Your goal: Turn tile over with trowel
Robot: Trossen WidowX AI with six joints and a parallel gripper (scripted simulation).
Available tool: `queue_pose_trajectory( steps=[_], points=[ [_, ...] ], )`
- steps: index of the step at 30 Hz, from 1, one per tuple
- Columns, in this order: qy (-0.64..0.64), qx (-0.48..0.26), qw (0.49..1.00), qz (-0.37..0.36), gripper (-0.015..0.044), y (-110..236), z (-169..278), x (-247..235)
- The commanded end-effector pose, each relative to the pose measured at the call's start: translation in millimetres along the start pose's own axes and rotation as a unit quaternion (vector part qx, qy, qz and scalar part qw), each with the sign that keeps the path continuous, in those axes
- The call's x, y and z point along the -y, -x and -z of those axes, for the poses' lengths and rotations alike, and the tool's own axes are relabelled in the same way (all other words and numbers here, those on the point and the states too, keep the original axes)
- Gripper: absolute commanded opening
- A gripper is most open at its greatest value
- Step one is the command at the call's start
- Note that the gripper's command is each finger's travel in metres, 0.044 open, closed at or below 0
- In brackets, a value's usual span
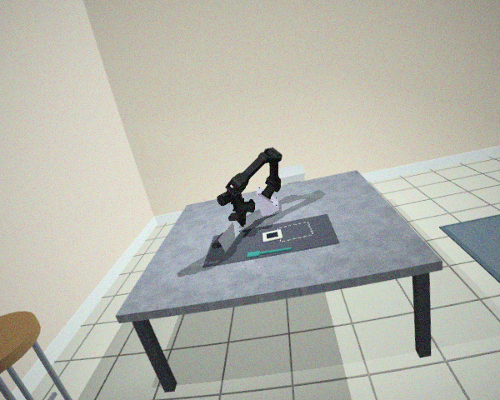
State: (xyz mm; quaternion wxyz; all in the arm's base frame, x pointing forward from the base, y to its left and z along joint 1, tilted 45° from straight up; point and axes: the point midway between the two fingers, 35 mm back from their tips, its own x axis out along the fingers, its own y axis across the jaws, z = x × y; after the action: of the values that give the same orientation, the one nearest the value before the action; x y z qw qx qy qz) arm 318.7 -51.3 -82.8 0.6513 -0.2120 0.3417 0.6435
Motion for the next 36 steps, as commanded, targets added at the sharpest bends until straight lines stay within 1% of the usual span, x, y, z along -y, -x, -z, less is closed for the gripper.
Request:
queue_pose_trajectory(
  steps=[1, 5, 10, 16, 23, 29, 36],
  points=[
    [-0.001, 0.0, 1.0, 0.0, 0.01, 6, 2, 0],
    [-0.003, 0.002, 1.0, -0.001, 0.01, 29, 5, -3],
    [-0.014, 0.002, 1.0, -0.001, 0.01, 30, 7, -3],
    [-0.114, 0.001, 0.994, 0.0, 0.01, 31, 24, -2],
    [-0.232, -0.001, 0.973, 0.001, 0.01, 31, 45, -1],
    [-0.33, -0.001, 0.944, 0.002, 0.01, 31, 62, -2],
    [-0.441, -0.002, 0.898, 0.002, 0.01, 30, 82, -3]
  ],
)
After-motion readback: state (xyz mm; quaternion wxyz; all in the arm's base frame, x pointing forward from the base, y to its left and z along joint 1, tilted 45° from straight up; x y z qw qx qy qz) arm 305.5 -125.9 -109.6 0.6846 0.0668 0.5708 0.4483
